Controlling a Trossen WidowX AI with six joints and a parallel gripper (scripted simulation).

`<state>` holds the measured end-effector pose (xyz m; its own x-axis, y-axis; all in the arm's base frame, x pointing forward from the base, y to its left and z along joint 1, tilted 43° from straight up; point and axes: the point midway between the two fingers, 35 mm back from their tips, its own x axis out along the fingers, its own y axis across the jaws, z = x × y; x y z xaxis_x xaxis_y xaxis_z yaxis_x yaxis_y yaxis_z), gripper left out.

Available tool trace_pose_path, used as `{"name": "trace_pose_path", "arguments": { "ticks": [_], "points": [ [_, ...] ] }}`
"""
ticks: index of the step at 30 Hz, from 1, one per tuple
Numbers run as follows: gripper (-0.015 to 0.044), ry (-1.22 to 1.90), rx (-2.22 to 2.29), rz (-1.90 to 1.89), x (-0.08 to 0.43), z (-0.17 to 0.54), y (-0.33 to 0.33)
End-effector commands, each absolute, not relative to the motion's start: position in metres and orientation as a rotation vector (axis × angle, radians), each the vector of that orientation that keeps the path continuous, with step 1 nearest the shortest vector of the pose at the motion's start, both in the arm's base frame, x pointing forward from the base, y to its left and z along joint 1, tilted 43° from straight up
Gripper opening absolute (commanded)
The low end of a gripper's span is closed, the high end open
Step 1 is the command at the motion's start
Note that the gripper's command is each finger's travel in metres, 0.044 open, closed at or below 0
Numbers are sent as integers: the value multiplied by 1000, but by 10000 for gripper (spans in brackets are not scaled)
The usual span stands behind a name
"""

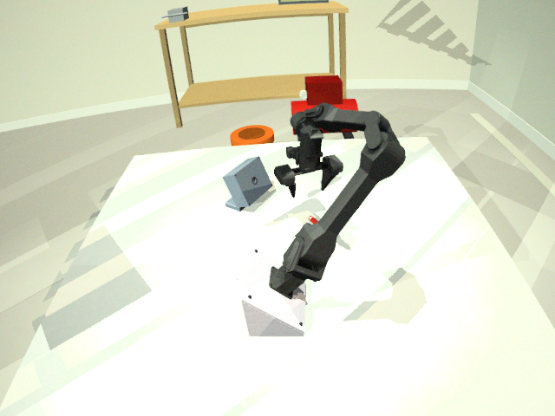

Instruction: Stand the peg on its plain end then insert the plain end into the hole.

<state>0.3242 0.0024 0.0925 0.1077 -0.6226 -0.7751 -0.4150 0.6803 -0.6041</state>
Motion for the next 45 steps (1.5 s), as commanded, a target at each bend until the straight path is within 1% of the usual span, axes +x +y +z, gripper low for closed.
{"name": "trace_pose_path", "arguments": {
  "ticks": [1, 45],
  "points": [
    [440, 1597, -999, -172, 314, 91, -10],
    [440, 1611, -1018, -169, 316, 47, -53]
  ]
}}
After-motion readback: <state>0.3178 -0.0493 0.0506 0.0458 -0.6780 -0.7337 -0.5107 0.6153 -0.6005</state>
